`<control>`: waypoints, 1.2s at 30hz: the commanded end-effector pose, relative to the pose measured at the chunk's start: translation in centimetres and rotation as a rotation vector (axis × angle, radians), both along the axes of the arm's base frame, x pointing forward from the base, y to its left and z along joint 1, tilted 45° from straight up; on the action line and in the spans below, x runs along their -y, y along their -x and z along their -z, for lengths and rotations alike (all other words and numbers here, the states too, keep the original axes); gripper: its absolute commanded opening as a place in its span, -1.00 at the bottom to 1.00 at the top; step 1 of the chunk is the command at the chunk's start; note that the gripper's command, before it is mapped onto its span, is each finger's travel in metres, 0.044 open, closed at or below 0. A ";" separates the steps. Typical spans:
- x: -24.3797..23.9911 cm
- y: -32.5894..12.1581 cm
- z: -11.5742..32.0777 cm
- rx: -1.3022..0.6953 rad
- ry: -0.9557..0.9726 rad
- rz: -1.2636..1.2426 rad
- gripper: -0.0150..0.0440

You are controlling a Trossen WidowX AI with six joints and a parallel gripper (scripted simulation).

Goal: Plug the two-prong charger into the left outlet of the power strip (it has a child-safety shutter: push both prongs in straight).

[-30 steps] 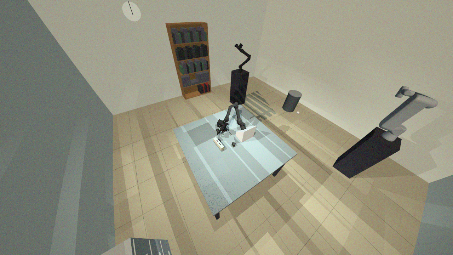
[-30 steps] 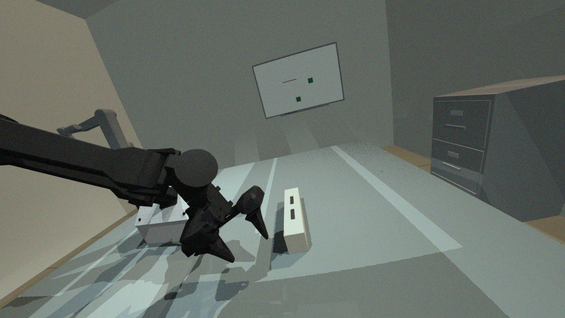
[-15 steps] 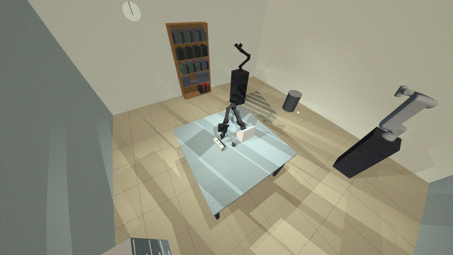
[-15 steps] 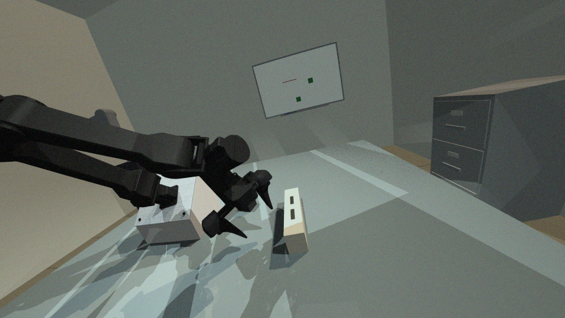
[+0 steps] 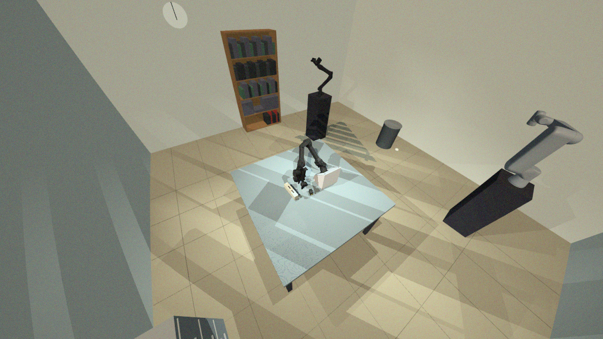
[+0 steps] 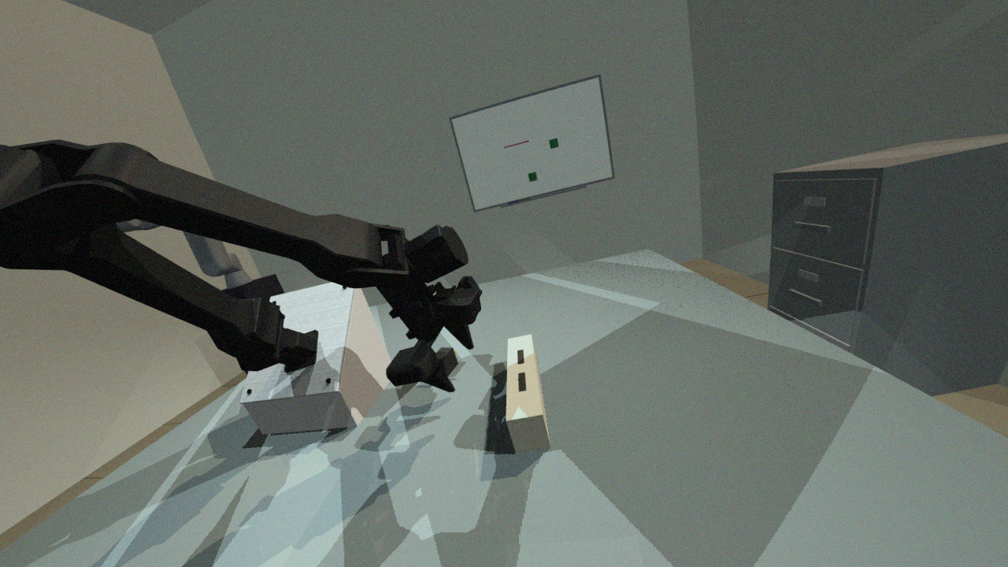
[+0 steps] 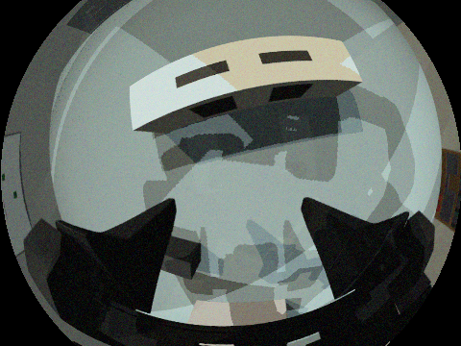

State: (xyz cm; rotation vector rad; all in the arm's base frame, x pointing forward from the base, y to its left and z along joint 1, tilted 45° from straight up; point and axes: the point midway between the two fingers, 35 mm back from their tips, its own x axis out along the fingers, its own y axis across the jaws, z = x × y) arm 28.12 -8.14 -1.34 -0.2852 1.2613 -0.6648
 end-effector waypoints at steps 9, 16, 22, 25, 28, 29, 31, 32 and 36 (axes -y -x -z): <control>-3.4 1.2 2.6 -0.365 0.043 -0.312 1.00; -5.2 2.2 3.8 -0.584 0.074 -0.498 1.00; -6.6 3.3 4.8 -0.772 0.098 -0.659 1.00; -7.3 3.8 5.2 -0.868 0.111 -0.737 1.00; -7.8 4.4 5.5 -0.964 0.129 -0.810 1.00; -8.0 4.5 5.6 -0.996 0.134 -0.834 1.00; -8.3 4.9 5.8 -1.061 0.146 -0.881 1.00; -8.4 5.1 5.9 -1.094 0.152 -0.904 1.00; -8.8 5.5 6.1 -1.175 0.166 -0.961 1.00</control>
